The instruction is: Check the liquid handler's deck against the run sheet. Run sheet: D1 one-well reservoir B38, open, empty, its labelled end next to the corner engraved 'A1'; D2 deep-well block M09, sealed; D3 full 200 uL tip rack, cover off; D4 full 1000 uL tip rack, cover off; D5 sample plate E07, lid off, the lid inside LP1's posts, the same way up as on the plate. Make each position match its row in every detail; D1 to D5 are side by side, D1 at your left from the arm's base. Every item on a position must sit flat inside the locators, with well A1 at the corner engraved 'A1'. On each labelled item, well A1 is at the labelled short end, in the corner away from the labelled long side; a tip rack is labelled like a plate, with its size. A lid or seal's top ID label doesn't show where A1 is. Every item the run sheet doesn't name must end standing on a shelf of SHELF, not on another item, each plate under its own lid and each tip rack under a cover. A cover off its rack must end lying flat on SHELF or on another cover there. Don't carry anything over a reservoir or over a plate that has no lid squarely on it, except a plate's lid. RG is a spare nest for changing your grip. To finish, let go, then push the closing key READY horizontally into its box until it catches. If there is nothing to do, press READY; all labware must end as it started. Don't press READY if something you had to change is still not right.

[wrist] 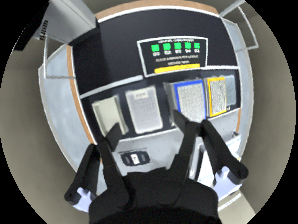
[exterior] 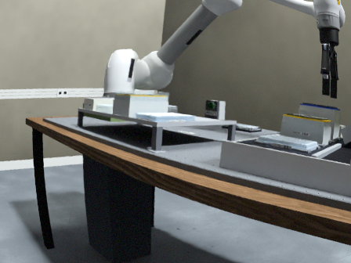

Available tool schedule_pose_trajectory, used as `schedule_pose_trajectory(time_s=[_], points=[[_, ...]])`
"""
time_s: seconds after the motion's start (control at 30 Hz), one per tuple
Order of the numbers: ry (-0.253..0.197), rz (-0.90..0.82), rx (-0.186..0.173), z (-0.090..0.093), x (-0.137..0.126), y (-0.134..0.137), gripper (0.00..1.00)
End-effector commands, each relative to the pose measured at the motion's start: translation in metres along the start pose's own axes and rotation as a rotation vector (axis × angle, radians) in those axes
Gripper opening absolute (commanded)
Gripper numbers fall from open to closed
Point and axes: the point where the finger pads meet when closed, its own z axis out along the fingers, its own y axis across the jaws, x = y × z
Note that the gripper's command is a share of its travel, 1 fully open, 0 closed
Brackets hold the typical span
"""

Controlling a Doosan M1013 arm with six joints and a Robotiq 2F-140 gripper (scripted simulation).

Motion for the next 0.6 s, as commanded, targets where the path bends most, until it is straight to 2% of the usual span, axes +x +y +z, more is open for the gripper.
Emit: schedule_pose_trajectory(time_s=[0.0,0.47,0.57], points=[[0.000,0.000,0.002,-0.003,0.000,-0.004,0.79],[0.000,0.000,0.002,-0.003,0.000,-0.004,0.79],[-0.003,0.003,0.004,-0.002,0.000,-0.023,0.79]])
